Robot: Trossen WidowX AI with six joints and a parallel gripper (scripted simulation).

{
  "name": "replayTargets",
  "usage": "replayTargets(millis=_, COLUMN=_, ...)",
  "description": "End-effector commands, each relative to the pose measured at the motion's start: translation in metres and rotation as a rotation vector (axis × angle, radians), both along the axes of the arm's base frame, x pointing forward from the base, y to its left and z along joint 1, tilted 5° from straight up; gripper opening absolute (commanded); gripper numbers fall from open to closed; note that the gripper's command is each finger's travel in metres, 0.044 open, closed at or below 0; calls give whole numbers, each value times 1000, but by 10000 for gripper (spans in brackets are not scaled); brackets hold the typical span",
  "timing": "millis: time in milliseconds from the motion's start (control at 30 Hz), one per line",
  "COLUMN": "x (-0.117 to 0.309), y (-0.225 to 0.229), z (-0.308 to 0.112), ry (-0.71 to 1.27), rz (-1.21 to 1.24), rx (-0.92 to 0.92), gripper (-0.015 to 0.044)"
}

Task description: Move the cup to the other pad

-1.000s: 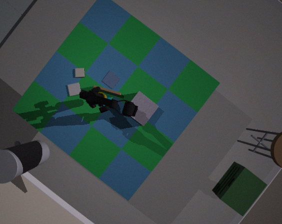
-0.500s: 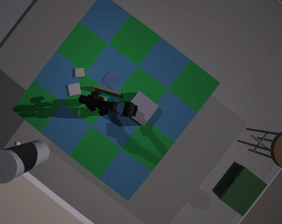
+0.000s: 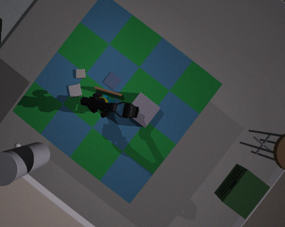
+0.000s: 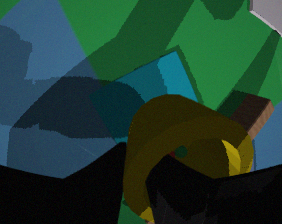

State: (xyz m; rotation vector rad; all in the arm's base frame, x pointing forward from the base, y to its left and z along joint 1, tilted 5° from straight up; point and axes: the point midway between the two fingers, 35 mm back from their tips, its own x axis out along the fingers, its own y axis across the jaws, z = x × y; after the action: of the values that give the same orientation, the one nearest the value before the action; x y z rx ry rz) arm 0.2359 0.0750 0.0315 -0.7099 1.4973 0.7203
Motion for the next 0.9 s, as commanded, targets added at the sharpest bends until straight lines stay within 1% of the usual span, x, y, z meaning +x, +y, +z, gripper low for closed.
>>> replayTargets(millis=0, x=-2, y=0, z=-8, ry=7, rz=-5, rx=2, gripper=0)
replayTargets(millis=867, x=-7, y=1, z=-49, ry=8, rz=-5, rx=2, gripper=0)
